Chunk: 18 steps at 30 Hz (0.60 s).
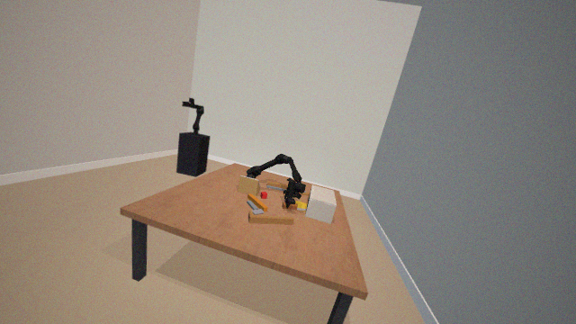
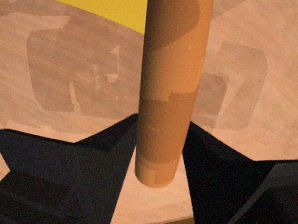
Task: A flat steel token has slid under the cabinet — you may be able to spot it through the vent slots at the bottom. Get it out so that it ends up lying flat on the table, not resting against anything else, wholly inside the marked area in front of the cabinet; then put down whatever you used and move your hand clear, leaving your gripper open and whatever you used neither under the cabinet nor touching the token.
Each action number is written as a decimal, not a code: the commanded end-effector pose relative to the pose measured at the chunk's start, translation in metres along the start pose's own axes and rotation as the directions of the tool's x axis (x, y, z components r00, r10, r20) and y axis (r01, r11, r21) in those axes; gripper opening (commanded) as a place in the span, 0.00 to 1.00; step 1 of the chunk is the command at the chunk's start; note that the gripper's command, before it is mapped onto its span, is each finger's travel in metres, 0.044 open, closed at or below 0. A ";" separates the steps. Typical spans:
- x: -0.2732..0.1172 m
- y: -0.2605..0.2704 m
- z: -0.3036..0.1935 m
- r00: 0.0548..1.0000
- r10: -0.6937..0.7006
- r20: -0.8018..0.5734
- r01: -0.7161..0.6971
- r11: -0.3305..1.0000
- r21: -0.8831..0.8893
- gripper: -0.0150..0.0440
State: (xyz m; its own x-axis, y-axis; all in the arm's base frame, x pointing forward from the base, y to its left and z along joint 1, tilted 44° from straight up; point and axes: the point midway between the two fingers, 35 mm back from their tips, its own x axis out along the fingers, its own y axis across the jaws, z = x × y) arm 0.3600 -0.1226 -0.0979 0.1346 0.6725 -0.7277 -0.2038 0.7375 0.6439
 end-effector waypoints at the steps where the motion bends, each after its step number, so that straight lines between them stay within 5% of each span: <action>1: 0.001 0.007 0.001 1.000 0.008 0.004 -0.008 1.000 -0.002 0.25; 18: 0.001 0.027 0.001 1.000 0.009 0.004 -0.009 1.000 -0.001 0.25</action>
State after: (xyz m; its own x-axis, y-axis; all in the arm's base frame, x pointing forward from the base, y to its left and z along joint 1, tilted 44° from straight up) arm 0.3558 -0.1072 -0.0847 0.1342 0.6733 -0.7270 -0.2029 0.7368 0.6449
